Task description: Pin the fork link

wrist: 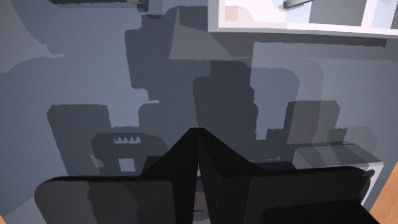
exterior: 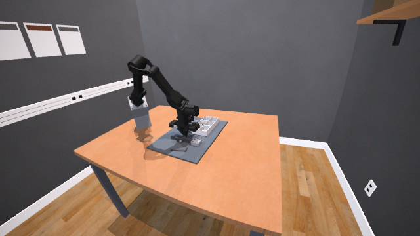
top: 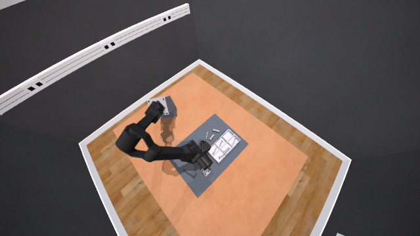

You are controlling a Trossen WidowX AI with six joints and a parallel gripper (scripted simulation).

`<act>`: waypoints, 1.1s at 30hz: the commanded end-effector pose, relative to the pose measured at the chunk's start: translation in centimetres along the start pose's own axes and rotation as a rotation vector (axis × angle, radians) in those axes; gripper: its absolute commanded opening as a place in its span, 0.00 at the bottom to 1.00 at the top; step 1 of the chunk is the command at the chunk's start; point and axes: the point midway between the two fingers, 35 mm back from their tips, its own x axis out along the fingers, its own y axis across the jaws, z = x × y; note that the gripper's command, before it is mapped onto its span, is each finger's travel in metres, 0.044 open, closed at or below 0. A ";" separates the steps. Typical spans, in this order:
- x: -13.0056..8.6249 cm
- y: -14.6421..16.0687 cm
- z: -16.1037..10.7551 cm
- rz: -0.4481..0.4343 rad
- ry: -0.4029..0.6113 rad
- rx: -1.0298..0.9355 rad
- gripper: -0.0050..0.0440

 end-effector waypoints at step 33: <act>-0.3 -0.3 0.1 -0.011 0.003 0.009 0.00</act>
